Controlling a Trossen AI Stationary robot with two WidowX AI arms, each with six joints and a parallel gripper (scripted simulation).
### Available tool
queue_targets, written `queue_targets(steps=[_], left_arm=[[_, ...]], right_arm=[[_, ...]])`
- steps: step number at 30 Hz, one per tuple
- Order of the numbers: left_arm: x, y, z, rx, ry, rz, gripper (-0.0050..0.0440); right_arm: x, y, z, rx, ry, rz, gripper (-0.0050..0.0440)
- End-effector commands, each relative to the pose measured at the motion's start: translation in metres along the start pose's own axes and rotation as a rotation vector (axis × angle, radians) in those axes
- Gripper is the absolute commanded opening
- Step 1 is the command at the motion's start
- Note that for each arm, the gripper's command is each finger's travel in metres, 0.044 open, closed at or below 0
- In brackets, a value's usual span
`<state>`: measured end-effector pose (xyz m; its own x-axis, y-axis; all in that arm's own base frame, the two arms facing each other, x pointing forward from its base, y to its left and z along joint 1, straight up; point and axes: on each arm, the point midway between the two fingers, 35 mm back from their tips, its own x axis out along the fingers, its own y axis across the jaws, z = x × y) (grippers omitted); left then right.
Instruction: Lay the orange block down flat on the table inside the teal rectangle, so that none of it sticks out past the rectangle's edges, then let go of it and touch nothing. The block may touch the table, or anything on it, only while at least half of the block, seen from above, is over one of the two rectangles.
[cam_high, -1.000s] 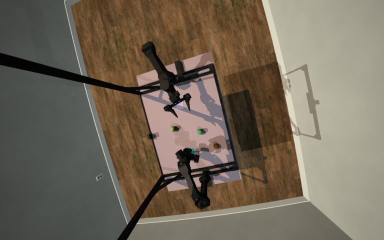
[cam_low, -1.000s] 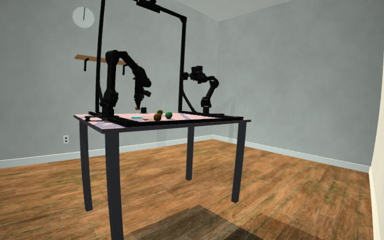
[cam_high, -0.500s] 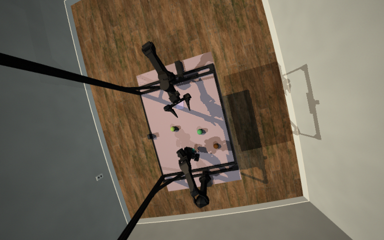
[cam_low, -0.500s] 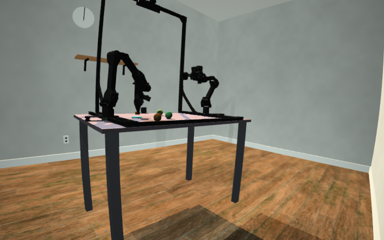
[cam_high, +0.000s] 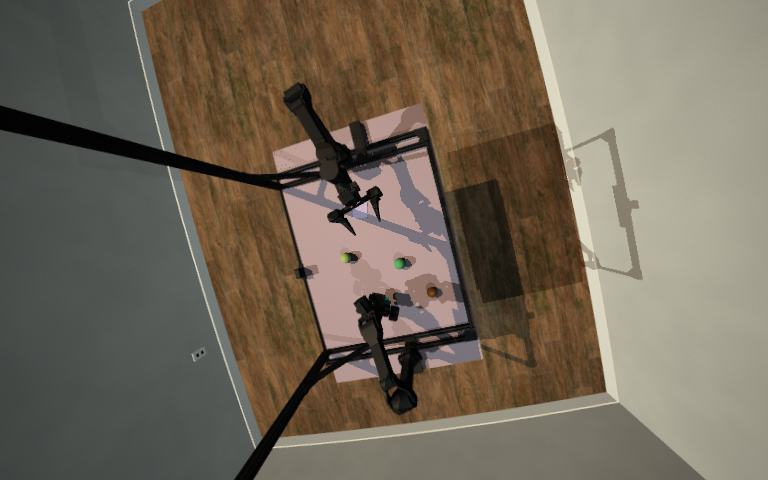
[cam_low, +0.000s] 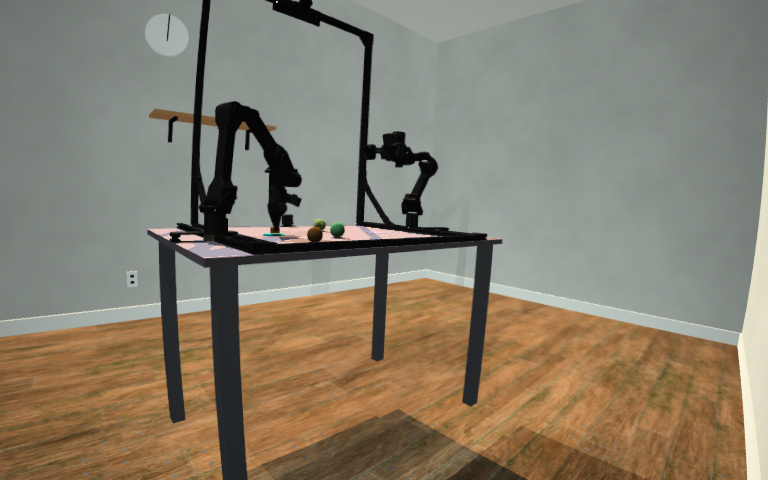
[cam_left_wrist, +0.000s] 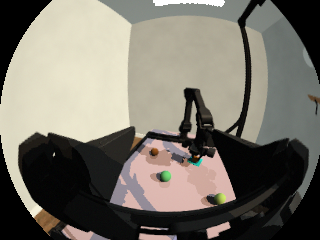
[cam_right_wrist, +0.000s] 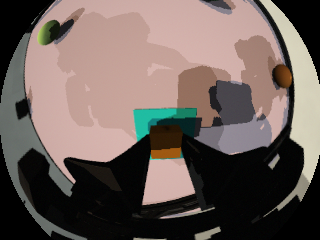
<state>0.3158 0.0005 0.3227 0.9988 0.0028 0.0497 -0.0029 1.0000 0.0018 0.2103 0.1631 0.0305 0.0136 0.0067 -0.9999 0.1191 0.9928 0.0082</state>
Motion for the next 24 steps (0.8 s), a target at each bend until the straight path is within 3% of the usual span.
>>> queue_targets(steps=[1, 18, 24], left_arm=[[-0.0001, -0.0005, 0.0002, -0.002, 0.000, -0.003, 0.0440], [-0.0001, -0.0005, 0.0002, -0.002, 0.000, -0.003, 0.0440], [-0.0001, -0.0005, 0.0002, -0.002, 0.000, -0.003, 0.0440]], right_arm=[[0.0044, -0.0020, -0.0025, 0.001, 0.013, -0.008, 0.0000], [0.0045, -0.0014, -0.0018, 0.001, 0.013, -0.008, 0.0000], [0.0039, -0.0012, -0.0011, 0.000, 0.009, -0.008, 0.0144]])
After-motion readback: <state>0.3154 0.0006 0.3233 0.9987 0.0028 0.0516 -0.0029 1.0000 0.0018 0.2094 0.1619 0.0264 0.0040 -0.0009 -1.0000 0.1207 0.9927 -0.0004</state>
